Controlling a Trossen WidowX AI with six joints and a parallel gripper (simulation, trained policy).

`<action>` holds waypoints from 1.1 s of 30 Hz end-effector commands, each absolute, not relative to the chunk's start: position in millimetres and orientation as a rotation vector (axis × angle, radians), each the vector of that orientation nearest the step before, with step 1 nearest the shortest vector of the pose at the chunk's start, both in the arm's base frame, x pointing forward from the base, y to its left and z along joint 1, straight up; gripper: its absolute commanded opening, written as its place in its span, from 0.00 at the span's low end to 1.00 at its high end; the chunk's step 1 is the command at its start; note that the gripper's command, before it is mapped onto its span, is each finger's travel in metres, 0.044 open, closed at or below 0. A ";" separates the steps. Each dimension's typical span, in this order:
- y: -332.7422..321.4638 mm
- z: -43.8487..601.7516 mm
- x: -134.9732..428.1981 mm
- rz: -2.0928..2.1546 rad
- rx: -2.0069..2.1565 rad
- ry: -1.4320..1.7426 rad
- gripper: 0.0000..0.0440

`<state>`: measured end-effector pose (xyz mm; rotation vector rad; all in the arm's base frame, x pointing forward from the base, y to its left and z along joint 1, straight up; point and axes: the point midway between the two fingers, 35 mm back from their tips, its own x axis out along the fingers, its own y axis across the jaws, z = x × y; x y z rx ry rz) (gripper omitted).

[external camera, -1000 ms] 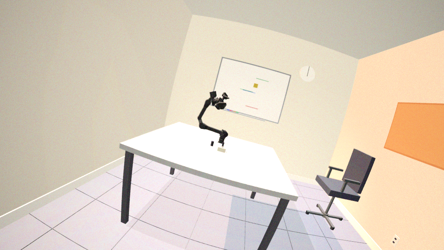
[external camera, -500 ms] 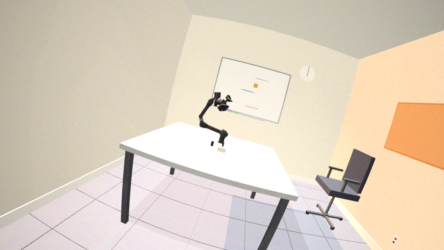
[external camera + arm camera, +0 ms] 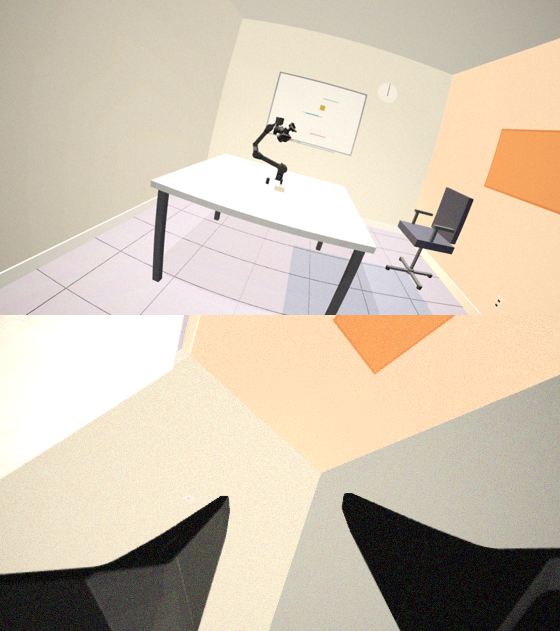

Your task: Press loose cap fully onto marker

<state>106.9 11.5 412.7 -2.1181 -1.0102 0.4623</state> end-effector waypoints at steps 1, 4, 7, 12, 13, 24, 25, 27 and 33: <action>21.7 405.2 103.8 0.500 -2.153 -0.992 0.72; 26.5 401.1 102.2 0.521 -2.174 -0.976 0.72; 31.1 397.0 101.0 0.542 -2.193 -0.957 0.72; 38.4 390.2 99.4 0.578 -2.224 -0.923 0.72; 39.8 388.8 99.1 0.585 -2.230 -0.916 0.72; 54.2 374.1 98.1 0.666 -2.287 -0.824 0.72; 55.4 372.8 98.2 0.673 -2.292 -0.815 0.73; 57.7 370.2 98.4 0.688 -2.300 -0.796 0.73; 64.3 362.4 99.4 0.733 -2.322 -0.736 0.73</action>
